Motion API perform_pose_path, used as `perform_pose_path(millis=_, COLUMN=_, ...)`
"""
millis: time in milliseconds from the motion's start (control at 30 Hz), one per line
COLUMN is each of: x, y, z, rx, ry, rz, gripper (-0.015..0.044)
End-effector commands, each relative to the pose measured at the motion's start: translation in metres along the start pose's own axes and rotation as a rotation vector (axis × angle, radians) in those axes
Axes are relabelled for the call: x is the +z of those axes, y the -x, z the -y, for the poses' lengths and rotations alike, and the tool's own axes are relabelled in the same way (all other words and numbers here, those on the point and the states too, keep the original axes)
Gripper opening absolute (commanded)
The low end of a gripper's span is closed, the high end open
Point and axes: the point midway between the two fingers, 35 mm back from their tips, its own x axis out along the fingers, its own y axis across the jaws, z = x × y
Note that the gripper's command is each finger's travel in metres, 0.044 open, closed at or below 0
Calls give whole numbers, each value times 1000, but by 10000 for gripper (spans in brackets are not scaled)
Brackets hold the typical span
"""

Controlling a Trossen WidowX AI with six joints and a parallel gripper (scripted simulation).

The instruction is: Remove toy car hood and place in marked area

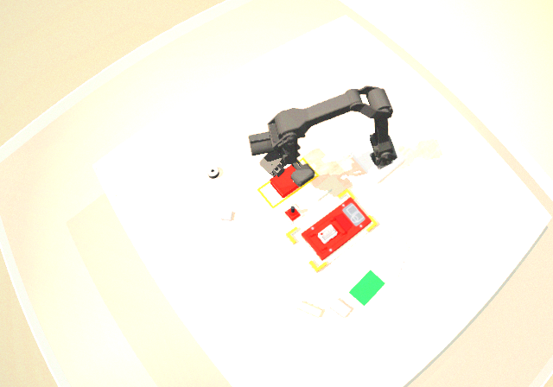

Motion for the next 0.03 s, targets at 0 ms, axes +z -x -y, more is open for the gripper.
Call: perform_pose_path(millis=0, x=0, y=0, z=0, rx=0, ry=4, rz=-3, gripper=440)
